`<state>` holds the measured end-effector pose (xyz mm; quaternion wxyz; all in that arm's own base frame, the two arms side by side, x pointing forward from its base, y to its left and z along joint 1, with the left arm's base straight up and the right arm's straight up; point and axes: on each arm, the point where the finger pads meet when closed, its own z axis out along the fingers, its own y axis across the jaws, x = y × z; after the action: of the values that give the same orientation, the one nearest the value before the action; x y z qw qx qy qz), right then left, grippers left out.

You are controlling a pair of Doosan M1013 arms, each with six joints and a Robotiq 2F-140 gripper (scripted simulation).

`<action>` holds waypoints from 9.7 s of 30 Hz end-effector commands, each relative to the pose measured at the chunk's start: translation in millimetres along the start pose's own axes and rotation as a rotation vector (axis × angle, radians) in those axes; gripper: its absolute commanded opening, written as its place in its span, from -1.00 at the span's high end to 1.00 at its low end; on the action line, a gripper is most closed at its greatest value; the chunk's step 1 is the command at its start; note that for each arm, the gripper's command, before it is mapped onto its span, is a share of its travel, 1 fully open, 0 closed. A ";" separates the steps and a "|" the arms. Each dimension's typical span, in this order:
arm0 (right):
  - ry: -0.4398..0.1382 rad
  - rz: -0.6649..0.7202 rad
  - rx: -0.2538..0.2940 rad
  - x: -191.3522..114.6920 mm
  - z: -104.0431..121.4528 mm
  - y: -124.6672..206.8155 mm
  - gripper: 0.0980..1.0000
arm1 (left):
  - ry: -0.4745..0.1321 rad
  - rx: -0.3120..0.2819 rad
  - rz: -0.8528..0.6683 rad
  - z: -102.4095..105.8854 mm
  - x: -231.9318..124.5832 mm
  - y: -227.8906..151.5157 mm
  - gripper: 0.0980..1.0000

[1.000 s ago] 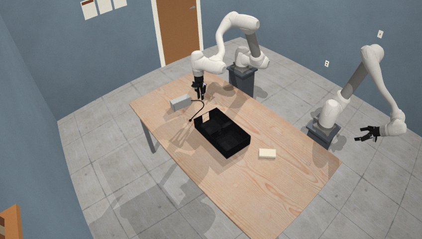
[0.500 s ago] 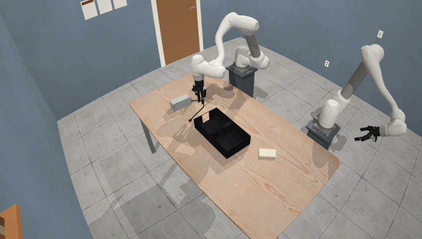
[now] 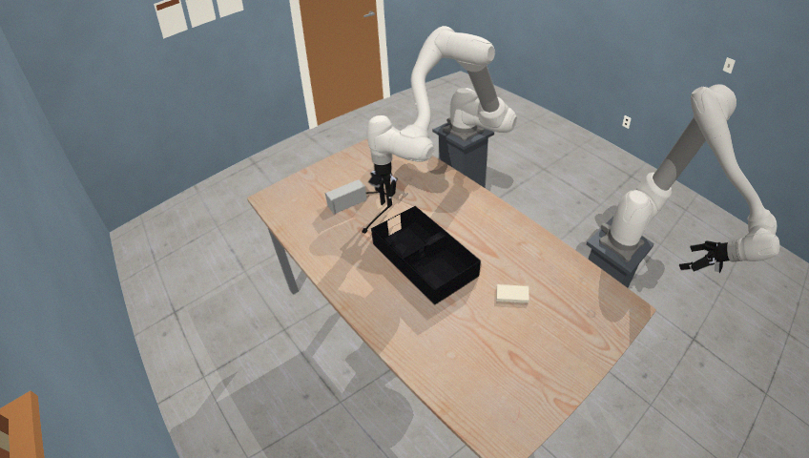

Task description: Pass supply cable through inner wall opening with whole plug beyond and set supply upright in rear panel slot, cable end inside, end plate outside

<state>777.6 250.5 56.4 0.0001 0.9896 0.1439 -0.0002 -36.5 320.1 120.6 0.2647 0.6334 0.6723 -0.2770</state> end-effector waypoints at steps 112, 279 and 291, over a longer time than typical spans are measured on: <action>0.002 0.000 0.000 0.5 -39.3 -0.1 1.00 | 0.001 0.000 0.000 -0.4 0.0 -0.1 -1.00; 0.002 -0.511 0.000 11.3 -56.8 -65.9 1.00 | 0.001 0.000 0.000 -0.4 0.0 -0.1 -1.00; 0.002 -0.504 0.000 22.1 -57.1 -75.2 1.00 | 0.001 0.000 0.000 -0.4 0.0 -0.1 -1.00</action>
<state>776.5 327.7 112.4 0.0001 0.9223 0.3865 -0.0001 -36.5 320.1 120.6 0.2647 0.6334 0.6723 -0.2770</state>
